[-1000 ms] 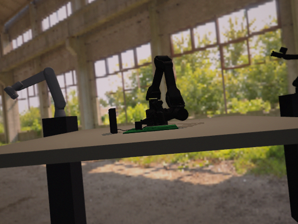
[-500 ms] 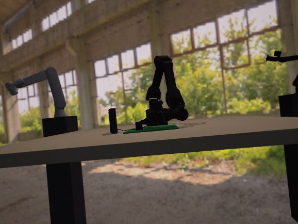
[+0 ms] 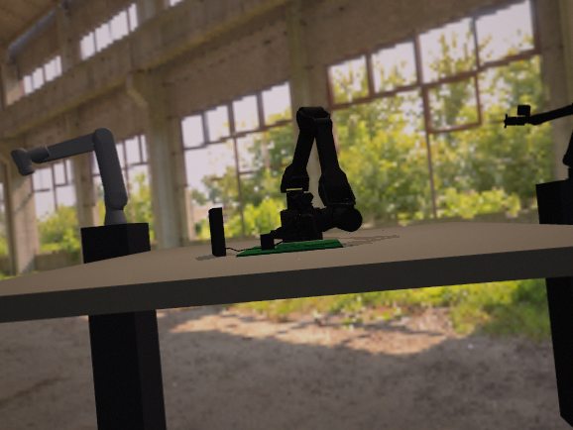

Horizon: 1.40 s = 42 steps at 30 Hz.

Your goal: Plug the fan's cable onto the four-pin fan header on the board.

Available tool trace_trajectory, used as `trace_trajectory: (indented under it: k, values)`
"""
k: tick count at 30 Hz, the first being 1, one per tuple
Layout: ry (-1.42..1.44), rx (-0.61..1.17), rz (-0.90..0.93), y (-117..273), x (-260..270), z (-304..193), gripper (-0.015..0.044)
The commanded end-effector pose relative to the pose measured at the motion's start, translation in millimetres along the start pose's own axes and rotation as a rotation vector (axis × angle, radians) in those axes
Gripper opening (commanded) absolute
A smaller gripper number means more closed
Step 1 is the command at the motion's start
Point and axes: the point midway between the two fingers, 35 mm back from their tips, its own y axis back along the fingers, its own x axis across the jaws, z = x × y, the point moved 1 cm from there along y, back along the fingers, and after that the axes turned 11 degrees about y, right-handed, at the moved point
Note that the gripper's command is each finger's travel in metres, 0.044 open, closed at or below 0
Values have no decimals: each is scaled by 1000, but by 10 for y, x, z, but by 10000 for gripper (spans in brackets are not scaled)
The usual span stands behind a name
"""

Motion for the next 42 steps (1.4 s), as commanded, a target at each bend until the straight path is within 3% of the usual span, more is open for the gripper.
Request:
trace_trajectory:
  k: [1,41,42]
  values:
    - [-1,4,3,33,6,0,140]
    - [-1,9,1,987,-74,390,140]
    - [0,12,-2,984,-77,391,166]
